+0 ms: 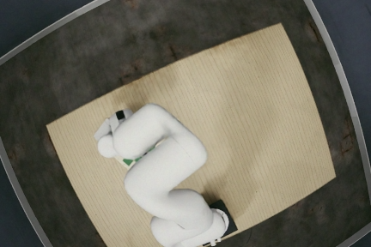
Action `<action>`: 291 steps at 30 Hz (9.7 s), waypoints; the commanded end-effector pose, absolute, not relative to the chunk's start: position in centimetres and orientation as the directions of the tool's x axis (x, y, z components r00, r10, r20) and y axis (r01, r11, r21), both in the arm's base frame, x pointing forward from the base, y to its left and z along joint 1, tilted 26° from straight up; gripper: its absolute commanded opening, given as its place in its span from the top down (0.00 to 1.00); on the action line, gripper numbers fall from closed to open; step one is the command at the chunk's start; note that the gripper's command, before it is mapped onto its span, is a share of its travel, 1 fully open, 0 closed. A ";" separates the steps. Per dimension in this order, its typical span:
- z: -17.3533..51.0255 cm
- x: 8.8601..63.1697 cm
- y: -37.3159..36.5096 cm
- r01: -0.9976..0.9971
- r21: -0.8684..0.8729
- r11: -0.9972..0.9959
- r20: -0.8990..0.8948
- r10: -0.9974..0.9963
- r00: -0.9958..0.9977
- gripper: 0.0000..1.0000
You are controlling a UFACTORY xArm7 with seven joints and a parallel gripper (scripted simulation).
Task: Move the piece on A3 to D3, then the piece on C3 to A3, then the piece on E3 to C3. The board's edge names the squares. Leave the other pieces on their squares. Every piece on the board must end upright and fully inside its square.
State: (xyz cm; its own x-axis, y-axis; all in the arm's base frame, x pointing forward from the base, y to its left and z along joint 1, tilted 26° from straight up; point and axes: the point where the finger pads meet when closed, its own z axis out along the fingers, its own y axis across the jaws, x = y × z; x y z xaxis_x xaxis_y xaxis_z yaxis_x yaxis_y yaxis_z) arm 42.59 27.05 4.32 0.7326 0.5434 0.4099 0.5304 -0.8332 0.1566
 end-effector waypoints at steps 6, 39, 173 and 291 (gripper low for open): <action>4.4 42.6 27.1 0.531 0.157 -0.833 0.412 0.544 0.731 1.00; 4.5 42.7 27.2 0.531 0.156 -0.833 0.412 0.543 0.731 1.00; 9.5 40.3 26.6 0.531 0.157 -0.833 0.412 0.543 0.731 0.57; 4.3 28.2 17.8 0.006 0.118 0.993 -0.425 0.056 -0.904 0.61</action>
